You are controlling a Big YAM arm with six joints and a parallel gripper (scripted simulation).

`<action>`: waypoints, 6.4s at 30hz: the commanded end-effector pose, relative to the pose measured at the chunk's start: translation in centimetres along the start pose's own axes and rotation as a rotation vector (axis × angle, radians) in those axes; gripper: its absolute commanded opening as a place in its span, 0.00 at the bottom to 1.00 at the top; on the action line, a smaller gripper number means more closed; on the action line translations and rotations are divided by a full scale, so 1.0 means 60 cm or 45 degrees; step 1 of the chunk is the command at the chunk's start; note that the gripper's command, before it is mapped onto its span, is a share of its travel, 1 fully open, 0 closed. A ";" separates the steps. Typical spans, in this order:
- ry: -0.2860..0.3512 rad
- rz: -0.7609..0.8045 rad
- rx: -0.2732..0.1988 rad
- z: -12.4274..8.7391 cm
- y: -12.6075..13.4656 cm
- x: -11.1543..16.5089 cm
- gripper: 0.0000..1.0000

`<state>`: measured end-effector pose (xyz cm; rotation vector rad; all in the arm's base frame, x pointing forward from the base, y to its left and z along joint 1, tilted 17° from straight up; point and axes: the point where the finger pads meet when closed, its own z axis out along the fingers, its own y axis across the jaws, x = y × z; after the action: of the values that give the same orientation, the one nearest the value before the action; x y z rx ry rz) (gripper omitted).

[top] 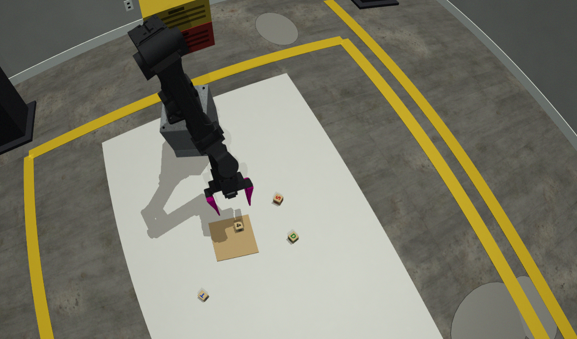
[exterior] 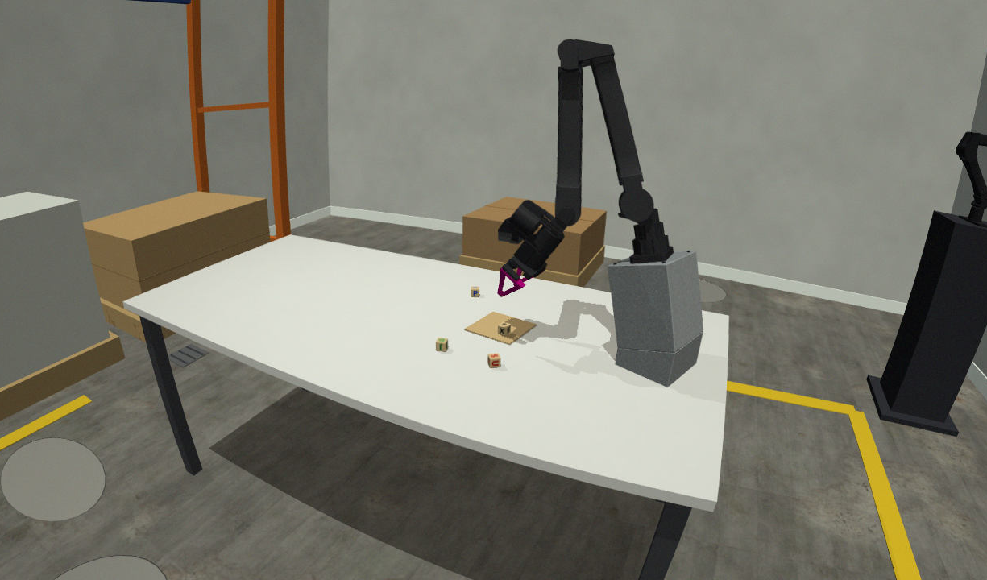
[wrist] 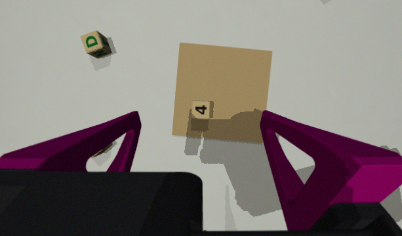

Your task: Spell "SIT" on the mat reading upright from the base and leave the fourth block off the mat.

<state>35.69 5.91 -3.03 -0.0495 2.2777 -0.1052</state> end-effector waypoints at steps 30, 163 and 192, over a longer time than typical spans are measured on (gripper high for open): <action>-0.085 -0.065 -0.049 -0.008 0.002 -0.028 1.00; -0.061 -0.067 -0.037 0.177 -0.327 -0.287 1.00; -0.061 -0.067 -0.037 0.177 -0.327 -0.287 1.00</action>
<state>54.62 -12.53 5.35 -0.1199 2.2195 -0.0919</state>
